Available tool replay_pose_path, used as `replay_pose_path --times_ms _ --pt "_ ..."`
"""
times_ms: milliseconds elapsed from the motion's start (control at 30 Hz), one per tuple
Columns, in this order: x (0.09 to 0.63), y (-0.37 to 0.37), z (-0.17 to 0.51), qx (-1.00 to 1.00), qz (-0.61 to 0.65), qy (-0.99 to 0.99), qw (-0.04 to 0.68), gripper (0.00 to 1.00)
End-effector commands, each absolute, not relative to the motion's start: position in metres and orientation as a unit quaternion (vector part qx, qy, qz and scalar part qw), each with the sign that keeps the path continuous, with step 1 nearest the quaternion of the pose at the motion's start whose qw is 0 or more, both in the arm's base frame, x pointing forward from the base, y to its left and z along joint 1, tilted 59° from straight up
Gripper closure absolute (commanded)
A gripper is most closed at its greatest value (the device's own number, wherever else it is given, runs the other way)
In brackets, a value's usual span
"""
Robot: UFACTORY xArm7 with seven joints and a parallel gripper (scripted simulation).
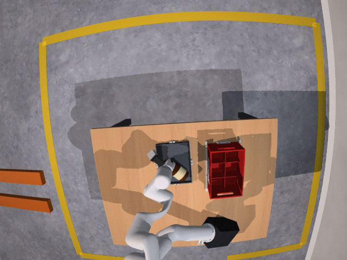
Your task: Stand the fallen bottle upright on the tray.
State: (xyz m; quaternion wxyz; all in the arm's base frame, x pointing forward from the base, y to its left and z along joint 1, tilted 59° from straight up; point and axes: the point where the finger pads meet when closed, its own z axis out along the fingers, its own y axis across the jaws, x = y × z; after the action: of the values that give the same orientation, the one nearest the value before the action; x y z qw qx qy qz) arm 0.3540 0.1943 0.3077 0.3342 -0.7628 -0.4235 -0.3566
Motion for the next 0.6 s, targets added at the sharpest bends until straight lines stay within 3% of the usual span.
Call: replay_pose_path --times_ms 0,567 --pt "0.354 0.191 0.31 -0.763 -0.358 -0.423 0.334 1.0" --pt "0.35 0.178 0.319 -0.763 -0.358 -0.423 0.334 1.0"
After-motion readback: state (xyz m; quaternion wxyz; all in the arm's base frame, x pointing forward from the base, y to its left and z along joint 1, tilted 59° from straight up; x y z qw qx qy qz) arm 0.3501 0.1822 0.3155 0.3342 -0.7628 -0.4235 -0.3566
